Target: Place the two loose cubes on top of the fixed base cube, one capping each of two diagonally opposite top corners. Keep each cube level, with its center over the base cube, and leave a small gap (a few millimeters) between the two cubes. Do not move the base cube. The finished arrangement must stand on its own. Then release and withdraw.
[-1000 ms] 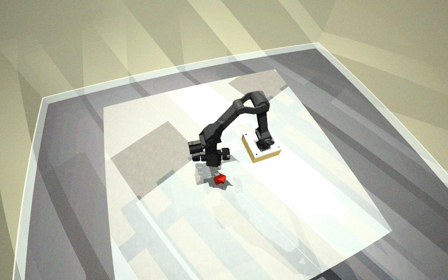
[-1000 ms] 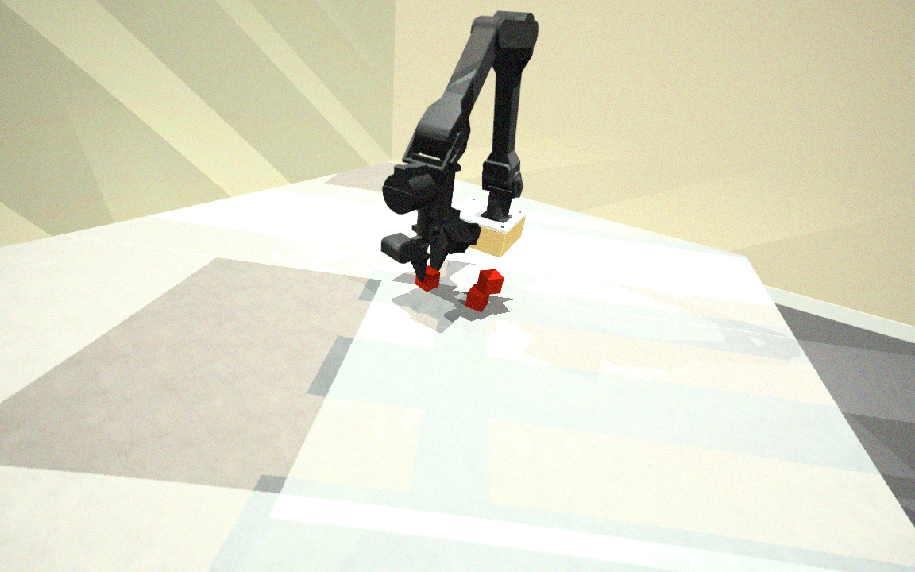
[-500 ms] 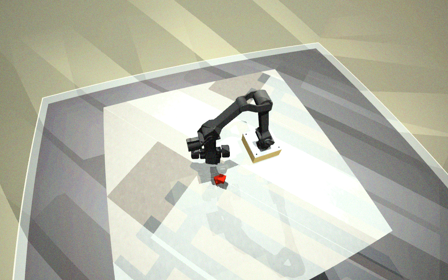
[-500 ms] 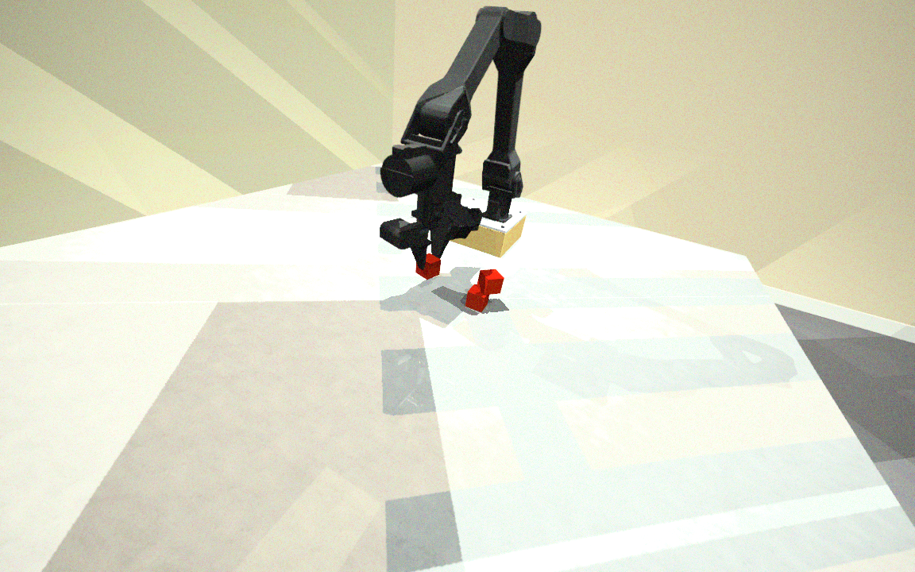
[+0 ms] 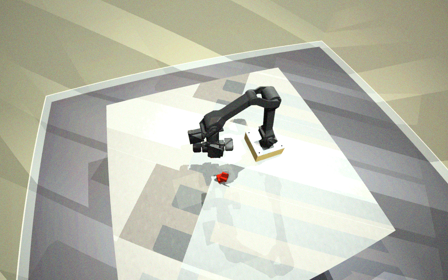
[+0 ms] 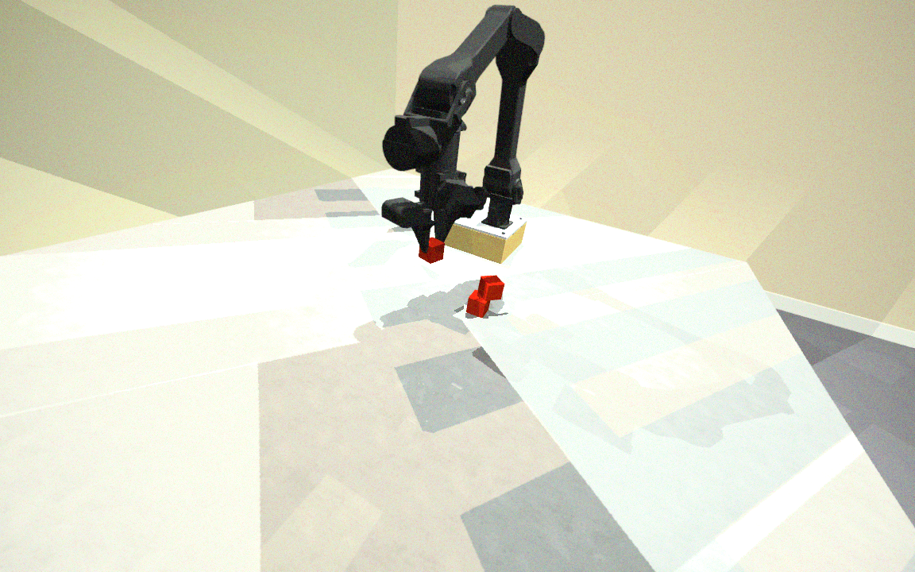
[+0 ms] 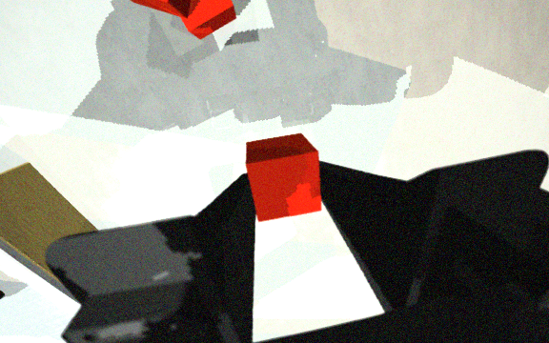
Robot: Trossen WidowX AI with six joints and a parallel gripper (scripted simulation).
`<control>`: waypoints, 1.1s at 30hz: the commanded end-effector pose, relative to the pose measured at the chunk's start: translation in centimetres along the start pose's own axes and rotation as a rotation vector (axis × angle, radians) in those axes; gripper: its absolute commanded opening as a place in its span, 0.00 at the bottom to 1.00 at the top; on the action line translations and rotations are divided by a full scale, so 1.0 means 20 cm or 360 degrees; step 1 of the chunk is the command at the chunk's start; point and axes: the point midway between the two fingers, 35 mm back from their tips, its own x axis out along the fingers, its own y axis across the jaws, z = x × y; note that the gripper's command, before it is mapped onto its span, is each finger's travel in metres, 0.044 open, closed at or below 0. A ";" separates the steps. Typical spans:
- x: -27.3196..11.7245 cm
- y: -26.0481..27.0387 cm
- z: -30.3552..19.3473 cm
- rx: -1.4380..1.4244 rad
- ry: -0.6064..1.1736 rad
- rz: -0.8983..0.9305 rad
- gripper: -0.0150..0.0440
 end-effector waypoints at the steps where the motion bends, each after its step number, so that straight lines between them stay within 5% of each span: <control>1: -0.10 0.00 0.00 -0.0005 -0.0004 -0.0026 0.43; 11: -0.17 0.01 0.00 0.0027 -0.0004 -0.0025 0.43; 33: -0.15 0.02 0.16 0.1072 -0.0016 -0.0022 0.43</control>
